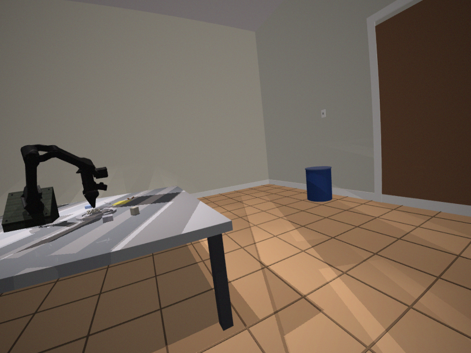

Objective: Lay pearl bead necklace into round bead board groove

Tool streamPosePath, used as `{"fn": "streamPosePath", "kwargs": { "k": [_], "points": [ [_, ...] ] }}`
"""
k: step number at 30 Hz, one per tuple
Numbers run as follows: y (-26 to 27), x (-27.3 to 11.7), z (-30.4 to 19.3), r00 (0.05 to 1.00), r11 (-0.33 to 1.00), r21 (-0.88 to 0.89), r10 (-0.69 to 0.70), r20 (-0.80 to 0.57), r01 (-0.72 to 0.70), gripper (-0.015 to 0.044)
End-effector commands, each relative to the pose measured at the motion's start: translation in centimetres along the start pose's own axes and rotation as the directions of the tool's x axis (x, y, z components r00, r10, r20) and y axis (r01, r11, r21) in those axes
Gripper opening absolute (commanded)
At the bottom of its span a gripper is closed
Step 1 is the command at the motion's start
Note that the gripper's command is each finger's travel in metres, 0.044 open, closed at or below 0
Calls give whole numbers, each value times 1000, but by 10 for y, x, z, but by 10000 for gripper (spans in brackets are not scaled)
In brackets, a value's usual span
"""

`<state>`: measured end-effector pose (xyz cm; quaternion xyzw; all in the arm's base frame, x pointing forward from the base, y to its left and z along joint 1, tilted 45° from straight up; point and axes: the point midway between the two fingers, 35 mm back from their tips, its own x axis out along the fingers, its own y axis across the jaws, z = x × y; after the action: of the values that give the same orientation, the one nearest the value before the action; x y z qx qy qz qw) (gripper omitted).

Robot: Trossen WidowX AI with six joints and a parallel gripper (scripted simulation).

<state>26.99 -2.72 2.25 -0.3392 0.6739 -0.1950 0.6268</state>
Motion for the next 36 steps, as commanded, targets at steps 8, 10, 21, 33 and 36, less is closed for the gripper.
{"fn": "streamPosePath", "kwargs": {
  "k": [8,10,21,33,36],
  "points": [
    [1,12,1,1000,1000,-3,-1,2,1,380],
    [1,15,1,1000,1000,-4,-2,1,2,380],
    [1,30,-1,1000,1000,-8,-4,-3,4,380],
    [0,28,0,1000,1000,2,2,-1,-2,91],
    [0,28,0,1000,1000,2,2,-1,-2,71]
  ]
}}
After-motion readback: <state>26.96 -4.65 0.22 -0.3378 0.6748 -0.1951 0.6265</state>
